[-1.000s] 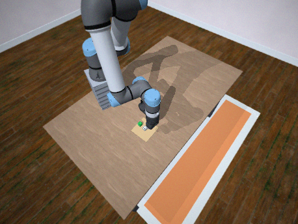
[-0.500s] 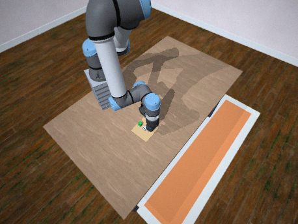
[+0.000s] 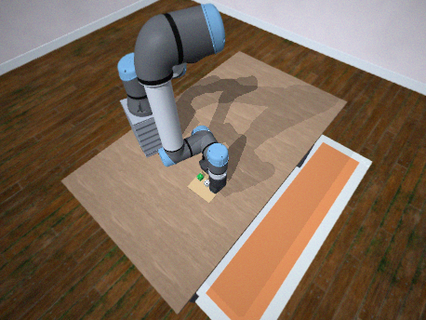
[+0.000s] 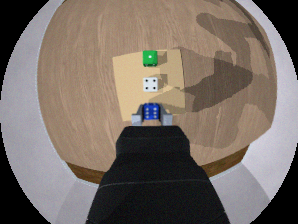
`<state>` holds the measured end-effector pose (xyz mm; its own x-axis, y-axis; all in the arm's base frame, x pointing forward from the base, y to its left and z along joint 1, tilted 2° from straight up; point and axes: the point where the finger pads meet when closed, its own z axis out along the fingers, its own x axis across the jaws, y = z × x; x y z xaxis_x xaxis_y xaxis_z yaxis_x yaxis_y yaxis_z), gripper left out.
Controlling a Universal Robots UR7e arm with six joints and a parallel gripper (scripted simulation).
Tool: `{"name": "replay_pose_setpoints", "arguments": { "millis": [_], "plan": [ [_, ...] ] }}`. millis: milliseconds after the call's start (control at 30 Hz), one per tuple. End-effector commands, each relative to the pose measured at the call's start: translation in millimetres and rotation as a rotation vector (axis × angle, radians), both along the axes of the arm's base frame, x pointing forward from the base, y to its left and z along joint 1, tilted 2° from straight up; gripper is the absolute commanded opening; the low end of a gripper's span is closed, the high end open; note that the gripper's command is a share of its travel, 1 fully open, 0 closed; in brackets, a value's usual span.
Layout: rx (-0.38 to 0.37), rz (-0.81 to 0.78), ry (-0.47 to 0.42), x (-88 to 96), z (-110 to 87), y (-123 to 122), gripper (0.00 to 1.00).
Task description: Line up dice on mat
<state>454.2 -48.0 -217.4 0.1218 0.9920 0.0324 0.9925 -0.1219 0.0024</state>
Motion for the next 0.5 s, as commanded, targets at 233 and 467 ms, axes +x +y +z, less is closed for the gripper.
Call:
{"name": "replay_pose_setpoints", "arguments": {
  "millis": [233,467],
  "plan": [
    [-0.002,0.001,-0.007,2.4,-9.3,0.1,0.49],
    [-0.002,0.001,-0.007,2.6,-8.8,0.0,0.49]
  ]
}}
